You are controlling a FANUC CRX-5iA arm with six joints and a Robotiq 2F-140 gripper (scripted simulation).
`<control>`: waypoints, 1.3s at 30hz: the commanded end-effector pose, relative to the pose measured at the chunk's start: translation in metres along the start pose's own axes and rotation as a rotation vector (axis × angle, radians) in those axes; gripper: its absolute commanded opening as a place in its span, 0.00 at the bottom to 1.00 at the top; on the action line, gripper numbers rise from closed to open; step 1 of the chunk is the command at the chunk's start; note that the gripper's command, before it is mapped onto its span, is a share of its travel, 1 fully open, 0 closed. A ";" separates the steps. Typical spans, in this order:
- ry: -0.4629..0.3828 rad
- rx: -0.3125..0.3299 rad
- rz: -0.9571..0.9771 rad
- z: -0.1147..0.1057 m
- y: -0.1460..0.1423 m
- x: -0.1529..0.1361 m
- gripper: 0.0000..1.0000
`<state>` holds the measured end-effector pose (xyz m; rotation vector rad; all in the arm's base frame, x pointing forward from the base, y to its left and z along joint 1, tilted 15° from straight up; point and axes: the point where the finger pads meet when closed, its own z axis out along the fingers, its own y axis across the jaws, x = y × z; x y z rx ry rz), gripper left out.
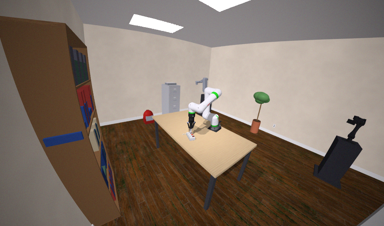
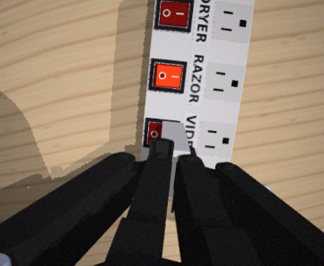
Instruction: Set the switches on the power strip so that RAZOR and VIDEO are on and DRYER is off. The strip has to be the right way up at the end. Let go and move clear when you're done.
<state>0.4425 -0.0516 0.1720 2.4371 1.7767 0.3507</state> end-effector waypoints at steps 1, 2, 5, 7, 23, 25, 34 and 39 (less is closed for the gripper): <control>0.000 0.000 0.000 0.000 0.000 0.000 0.00; 0.000 0.000 0.000 0.000 0.000 0.000 0.00; 0.000 0.000 0.000 0.000 0.000 0.000 0.00; 0.000 0.000 0.000 0.000 0.000 0.000 0.00; 0.000 0.000 0.000 0.003 0.000 0.000 0.00; 0.000 0.000 0.000 0.004 0.000 0.000 0.00; 0.000 0.000 0.000 0.007 0.000 0.000 0.00; 0.000 0.000 0.000 0.009 0.000 0.000 0.00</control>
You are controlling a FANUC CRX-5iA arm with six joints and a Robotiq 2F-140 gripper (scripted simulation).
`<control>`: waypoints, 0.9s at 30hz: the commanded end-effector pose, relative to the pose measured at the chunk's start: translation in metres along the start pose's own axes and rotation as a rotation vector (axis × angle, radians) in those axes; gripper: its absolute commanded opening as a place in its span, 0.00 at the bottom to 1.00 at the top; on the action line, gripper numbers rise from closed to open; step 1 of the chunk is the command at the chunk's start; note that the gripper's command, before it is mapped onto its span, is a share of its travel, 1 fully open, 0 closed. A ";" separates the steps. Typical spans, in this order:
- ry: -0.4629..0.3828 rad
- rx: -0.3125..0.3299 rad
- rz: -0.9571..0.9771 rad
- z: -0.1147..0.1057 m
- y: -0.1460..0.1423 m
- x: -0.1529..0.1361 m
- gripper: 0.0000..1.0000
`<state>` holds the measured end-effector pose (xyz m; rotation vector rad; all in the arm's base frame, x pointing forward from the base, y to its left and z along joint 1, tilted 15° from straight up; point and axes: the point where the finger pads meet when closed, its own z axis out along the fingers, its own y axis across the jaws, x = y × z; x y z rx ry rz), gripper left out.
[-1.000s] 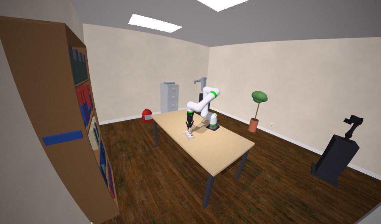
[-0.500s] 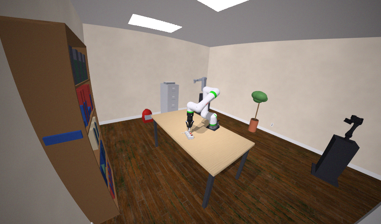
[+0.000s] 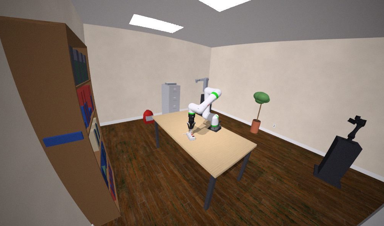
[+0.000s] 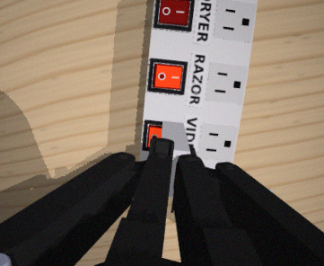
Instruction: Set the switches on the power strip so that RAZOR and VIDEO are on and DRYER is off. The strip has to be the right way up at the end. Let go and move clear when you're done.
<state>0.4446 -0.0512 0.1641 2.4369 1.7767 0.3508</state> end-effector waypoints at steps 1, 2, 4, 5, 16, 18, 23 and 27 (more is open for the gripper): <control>0.000 0.000 0.000 0.000 0.000 0.000 0.00; 0.000 0.000 0.000 0.001 0.000 0.000 0.00; 0.000 0.000 0.000 0.001 0.000 0.000 0.00; 0.000 0.000 0.000 0.001 0.000 0.000 0.00; 0.000 0.000 0.000 0.001 0.000 0.000 0.00; 0.000 0.000 0.000 0.001 0.000 0.000 0.00; 0.000 0.000 0.000 0.000 0.000 0.000 0.00; 0.000 0.000 0.000 -0.003 0.000 0.000 0.00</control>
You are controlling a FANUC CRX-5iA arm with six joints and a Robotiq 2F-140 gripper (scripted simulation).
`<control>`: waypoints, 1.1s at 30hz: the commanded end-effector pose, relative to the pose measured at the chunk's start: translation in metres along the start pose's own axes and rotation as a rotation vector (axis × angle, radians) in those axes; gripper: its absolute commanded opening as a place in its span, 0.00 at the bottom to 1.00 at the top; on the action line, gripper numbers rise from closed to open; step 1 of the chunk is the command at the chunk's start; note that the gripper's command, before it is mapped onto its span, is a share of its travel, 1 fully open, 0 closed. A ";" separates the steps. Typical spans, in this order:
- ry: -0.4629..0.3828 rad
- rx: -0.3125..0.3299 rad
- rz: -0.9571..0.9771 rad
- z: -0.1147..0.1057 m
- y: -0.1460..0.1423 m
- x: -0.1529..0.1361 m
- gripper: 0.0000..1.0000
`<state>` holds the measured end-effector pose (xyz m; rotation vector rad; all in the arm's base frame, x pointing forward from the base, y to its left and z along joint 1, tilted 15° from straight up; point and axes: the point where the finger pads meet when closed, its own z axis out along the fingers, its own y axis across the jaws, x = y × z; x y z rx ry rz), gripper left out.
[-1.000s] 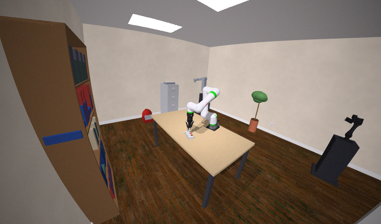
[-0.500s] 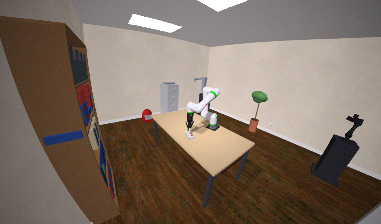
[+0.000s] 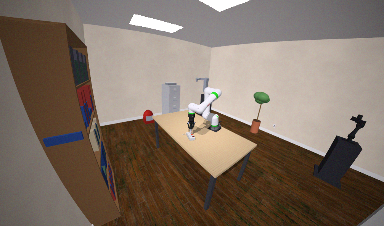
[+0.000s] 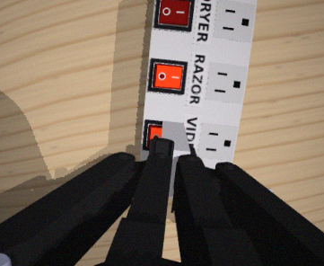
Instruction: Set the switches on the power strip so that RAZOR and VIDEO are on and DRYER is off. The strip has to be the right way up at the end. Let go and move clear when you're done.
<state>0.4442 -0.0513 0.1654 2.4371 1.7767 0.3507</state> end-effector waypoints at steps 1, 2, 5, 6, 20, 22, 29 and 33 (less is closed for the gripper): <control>0.000 0.000 0.000 -0.004 0.000 0.000 0.00; 0.000 0.000 0.000 -0.006 0.000 0.000 0.00; 0.000 0.000 0.000 -0.014 0.000 0.000 0.00; 0.000 0.000 0.000 -0.017 0.000 0.000 0.00; 0.000 0.000 0.000 -0.037 0.000 0.000 0.00; 0.000 0.000 0.000 -0.037 0.000 0.000 0.00; 0.000 0.000 0.000 -0.037 0.000 0.000 0.00; 0.000 0.000 0.000 -0.037 0.000 0.000 0.00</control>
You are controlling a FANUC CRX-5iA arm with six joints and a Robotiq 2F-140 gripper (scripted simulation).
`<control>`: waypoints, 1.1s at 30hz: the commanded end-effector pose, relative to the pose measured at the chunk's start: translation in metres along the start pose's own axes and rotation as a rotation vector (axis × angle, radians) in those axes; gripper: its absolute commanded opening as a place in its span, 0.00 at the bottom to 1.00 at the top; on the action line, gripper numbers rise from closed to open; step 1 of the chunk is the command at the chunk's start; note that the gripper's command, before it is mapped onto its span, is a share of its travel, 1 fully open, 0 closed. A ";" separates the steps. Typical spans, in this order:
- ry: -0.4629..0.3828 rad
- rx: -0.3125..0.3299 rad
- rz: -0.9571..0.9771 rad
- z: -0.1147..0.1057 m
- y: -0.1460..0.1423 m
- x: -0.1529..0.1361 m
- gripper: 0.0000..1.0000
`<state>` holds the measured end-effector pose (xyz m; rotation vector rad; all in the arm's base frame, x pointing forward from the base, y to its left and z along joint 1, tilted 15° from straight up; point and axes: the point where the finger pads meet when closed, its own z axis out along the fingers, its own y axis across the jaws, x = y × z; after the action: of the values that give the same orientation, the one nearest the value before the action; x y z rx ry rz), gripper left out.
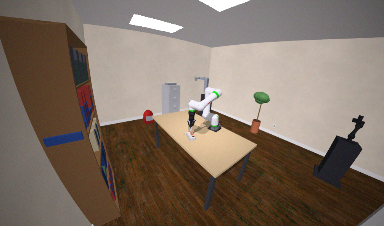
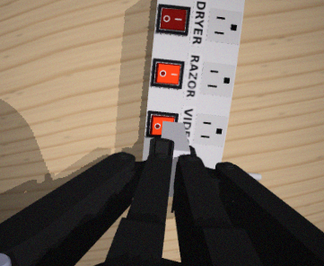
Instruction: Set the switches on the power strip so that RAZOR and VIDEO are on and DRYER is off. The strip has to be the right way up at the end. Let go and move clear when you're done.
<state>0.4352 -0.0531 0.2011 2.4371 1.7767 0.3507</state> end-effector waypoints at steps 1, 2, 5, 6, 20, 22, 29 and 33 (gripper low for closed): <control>0.000 0.000 0.000 0.000 0.000 0.000 0.00; 0.000 0.000 0.000 0.000 0.000 0.000 0.00; 0.000 0.000 0.000 0.000 0.000 0.000 1.00; 0.000 0.000 0.000 0.000 0.000 0.000 1.00; 0.000 0.000 0.000 -0.037 0.000 0.000 1.00; 0.000 0.000 0.000 -0.048 0.000 0.000 1.00; 0.000 0.000 0.000 -0.077 0.000 0.000 1.00; 0.000 0.000 0.000 -0.083 0.000 0.000 1.00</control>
<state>0.4151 -0.0573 0.2799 2.4369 1.7766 0.3508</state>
